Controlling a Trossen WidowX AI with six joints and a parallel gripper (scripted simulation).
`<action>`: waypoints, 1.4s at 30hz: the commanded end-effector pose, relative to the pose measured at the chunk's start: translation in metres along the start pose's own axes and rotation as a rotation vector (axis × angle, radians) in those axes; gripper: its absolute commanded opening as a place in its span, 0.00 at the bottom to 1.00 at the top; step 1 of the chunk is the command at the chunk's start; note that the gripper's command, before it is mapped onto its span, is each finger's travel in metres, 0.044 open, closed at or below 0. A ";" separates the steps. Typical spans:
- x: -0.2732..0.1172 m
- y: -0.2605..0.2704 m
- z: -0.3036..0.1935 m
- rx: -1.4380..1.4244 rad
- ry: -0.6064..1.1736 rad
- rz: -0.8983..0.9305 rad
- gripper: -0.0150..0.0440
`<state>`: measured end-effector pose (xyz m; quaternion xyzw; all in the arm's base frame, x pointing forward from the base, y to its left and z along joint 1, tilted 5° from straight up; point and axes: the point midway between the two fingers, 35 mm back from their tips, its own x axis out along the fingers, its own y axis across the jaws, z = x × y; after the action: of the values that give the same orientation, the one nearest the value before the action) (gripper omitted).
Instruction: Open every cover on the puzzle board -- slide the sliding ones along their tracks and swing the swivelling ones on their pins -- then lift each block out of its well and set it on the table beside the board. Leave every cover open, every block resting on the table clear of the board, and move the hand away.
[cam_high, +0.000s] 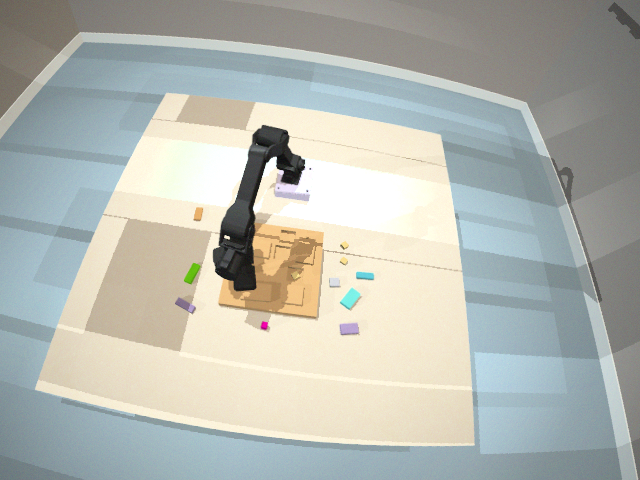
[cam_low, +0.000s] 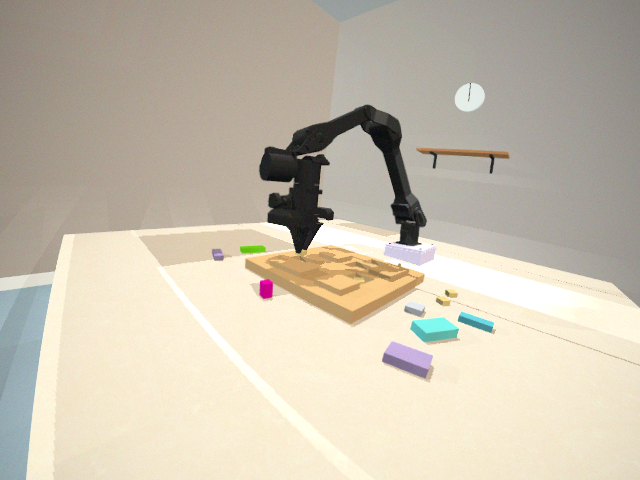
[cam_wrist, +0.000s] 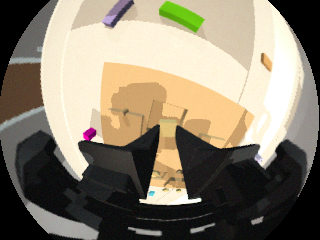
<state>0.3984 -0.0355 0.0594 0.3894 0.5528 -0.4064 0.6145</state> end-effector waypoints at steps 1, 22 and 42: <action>-0.010 0.001 0.001 0.003 -0.007 0.011 0.39; -0.044 0.001 0.001 0.002 -0.007 0.010 0.39; -0.071 -0.016 0.021 0.002 -0.007 0.008 0.39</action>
<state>0.3918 -0.0441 0.1273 0.3901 0.5504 -0.4062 0.6163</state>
